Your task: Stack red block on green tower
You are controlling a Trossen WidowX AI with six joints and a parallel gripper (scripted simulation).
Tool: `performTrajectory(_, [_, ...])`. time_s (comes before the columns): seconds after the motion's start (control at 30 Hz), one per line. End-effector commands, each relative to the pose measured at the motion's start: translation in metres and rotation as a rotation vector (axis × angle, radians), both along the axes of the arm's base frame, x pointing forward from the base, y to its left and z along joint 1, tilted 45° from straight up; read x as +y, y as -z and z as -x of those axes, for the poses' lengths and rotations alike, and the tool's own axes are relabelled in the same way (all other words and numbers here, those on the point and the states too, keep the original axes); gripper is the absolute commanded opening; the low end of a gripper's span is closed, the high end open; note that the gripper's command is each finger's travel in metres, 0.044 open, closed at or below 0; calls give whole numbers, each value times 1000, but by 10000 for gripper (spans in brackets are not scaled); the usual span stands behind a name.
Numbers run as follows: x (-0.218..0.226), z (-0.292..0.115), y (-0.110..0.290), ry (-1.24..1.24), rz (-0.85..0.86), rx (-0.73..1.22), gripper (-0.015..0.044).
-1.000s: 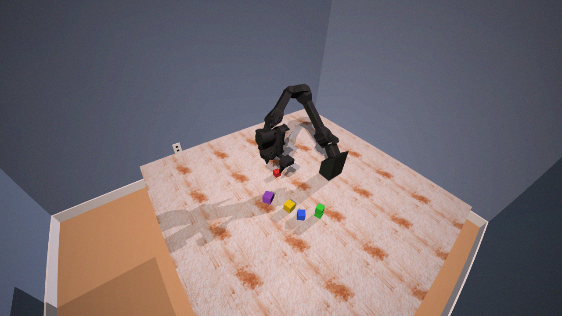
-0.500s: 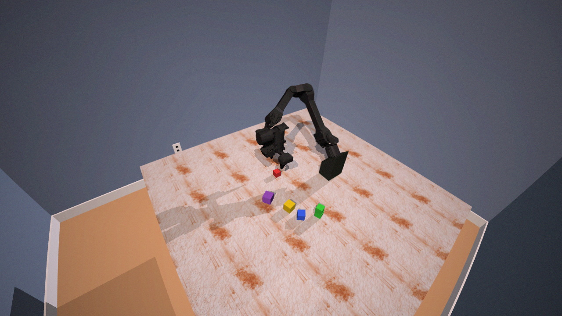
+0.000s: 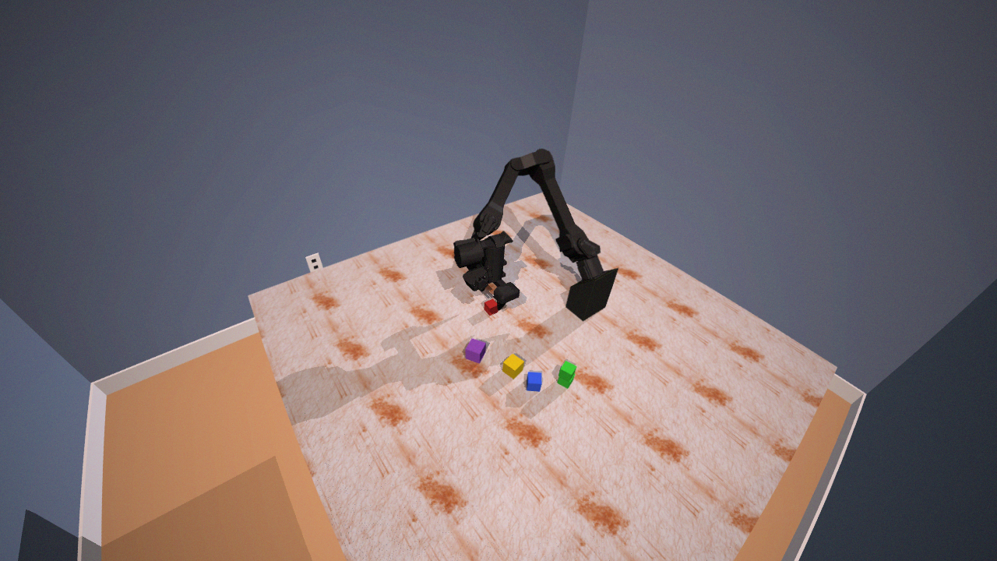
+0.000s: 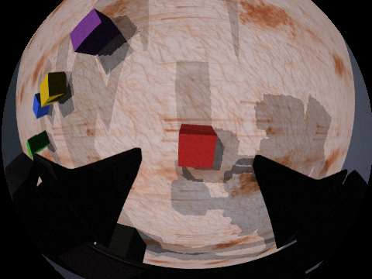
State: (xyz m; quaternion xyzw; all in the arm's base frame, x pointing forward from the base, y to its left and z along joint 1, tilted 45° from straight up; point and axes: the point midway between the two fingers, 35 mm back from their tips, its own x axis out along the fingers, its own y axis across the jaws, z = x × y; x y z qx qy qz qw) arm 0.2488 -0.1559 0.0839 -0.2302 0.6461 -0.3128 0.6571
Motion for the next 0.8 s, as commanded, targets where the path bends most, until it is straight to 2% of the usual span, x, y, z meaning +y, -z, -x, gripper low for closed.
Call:
performTrajectory(0.0, [-3,1,6,-3,-4,8,440])
performTrajectory(0.77, [-25,3,27,-3,-2,8,440])
